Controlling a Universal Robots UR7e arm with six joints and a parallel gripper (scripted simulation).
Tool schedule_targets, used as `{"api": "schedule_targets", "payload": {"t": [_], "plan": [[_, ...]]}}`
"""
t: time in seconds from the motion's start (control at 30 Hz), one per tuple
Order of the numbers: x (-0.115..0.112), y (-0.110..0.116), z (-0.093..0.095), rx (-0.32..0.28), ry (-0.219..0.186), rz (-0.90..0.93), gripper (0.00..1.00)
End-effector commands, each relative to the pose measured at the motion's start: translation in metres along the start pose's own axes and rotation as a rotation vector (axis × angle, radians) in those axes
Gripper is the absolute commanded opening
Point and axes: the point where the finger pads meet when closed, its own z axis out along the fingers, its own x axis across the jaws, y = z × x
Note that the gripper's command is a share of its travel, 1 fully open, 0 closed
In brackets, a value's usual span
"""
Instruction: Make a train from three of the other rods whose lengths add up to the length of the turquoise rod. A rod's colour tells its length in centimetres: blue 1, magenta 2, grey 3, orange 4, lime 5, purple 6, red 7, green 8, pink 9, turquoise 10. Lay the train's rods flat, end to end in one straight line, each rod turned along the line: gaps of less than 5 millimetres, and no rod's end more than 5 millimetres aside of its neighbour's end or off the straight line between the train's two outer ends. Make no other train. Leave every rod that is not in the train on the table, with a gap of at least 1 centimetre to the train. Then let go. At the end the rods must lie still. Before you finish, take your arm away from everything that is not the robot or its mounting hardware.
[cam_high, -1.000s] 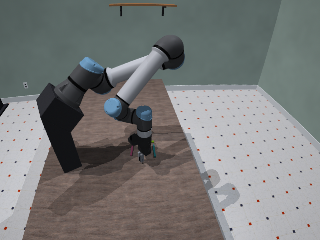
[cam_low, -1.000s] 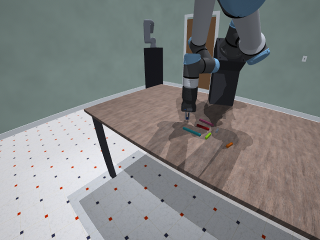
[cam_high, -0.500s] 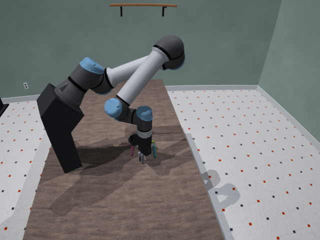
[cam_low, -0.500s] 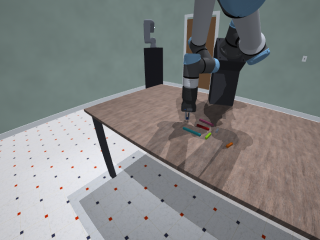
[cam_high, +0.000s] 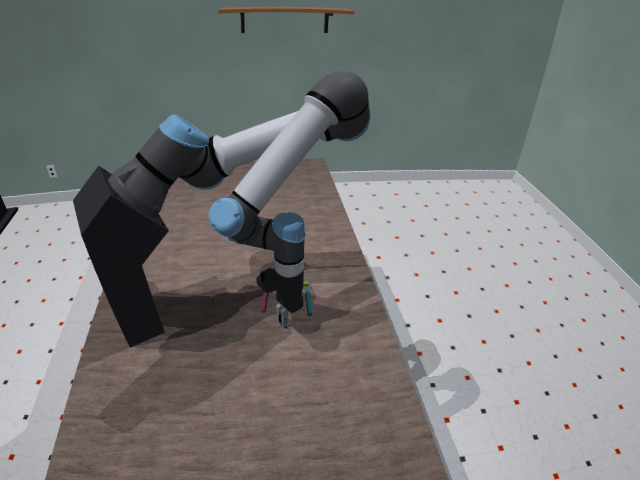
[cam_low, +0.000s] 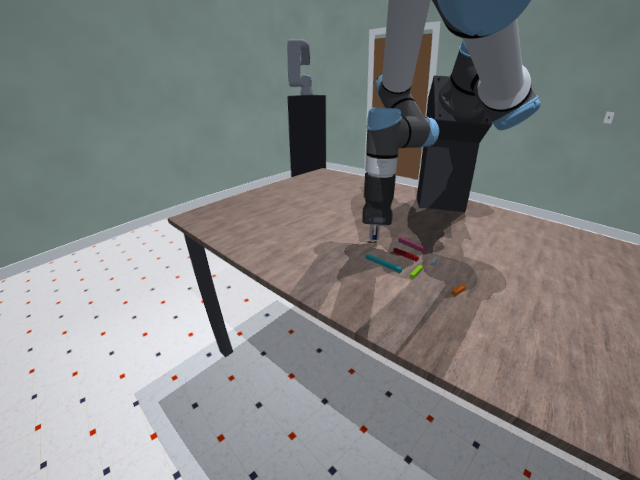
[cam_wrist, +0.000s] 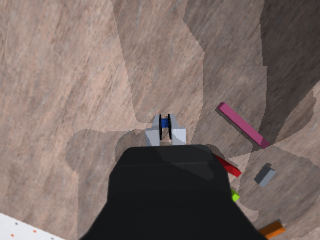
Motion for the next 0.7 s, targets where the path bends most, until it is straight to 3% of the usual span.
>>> {"api": "schedule_targets", "payload": {"t": [0.0, 0.67], "plan": [[-0.0002, 0.0001, 0.0034, 0.000, -0.001, 0.000, 0.24], [-0.0002, 0.0001, 0.0095, 0.000, -0.001, 0.000, 0.24]]}}
